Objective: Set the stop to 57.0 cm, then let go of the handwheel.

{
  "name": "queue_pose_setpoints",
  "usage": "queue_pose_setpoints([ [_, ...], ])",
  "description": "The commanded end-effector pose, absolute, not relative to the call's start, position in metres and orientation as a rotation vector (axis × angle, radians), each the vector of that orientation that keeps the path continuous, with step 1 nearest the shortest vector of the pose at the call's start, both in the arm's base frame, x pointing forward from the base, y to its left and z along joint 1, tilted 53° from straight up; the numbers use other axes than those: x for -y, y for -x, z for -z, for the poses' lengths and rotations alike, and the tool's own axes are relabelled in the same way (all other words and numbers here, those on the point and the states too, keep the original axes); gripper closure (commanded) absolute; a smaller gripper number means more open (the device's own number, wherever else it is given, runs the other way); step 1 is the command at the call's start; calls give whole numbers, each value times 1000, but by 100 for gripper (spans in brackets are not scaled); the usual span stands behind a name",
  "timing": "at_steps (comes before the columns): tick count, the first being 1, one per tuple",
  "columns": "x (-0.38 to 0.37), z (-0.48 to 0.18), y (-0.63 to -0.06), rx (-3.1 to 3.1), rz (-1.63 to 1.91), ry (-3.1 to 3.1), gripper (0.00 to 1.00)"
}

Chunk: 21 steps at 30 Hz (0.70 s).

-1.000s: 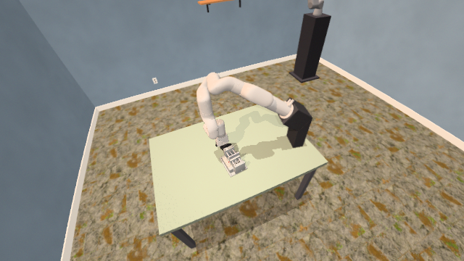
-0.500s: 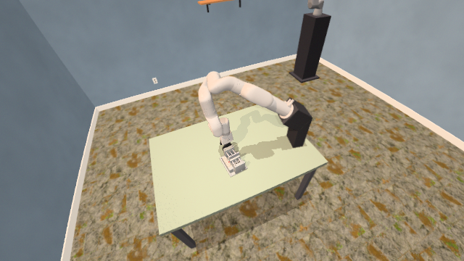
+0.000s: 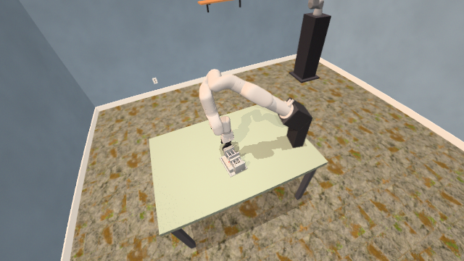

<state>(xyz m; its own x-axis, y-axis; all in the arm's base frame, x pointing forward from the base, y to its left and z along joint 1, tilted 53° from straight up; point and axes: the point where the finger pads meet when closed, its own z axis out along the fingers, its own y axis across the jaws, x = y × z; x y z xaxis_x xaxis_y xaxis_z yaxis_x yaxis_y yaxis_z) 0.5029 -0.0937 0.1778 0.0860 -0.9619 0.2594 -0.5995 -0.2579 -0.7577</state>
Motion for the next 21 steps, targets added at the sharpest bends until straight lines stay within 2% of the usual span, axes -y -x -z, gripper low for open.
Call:
queue_pose_setpoints([
  [1,94,-179,-499,-1535,1036,1908,94],
  [21,93,-187,-486,-1535,1036,1908,94],
])
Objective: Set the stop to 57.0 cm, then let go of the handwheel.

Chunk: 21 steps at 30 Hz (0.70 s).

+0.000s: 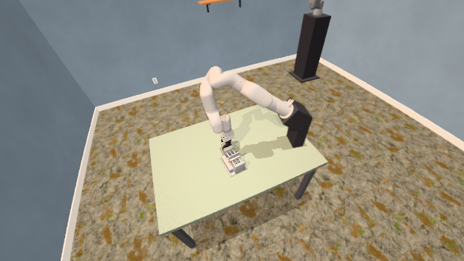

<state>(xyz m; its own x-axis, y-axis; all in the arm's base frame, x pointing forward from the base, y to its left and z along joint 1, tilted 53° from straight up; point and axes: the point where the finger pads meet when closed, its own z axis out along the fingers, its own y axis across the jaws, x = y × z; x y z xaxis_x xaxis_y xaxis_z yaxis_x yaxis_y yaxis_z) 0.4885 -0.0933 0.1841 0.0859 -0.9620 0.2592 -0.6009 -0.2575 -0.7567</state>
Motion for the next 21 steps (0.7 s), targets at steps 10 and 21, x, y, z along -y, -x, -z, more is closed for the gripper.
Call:
queue_pose_setpoints([
  [10,92,-192,-482,-1535,1036,1908,94],
  [21,90,-199,-479,-1535,1036,1908,94],
])
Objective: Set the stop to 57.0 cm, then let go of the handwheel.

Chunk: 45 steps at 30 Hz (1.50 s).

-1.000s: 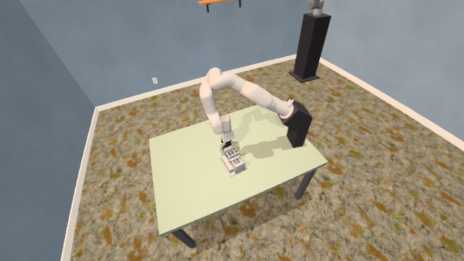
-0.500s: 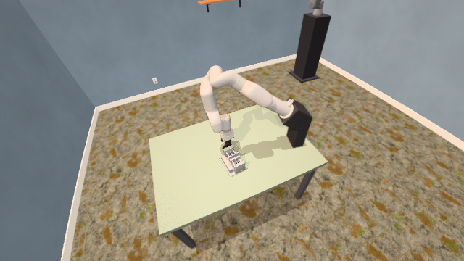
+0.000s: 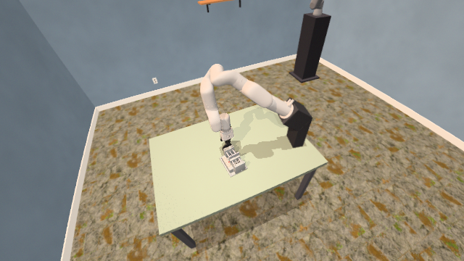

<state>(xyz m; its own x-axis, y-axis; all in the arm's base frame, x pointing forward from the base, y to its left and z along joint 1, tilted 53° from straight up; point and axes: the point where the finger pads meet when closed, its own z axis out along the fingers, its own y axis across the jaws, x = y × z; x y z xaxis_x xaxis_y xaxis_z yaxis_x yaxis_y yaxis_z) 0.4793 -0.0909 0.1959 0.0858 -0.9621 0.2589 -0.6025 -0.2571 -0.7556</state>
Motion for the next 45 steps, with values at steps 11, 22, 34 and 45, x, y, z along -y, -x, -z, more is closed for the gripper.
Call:
queue_pose_setpoints([
  [11,89,-204,-478,-1535,1036,1908,94],
  [22,88,-208,-478,-1535,1037,1908,94],
  [34,88,-210,-478,-1535,1036,1908,94],
  [45,87,-210,-478,-1535,1036,1908,94],
])
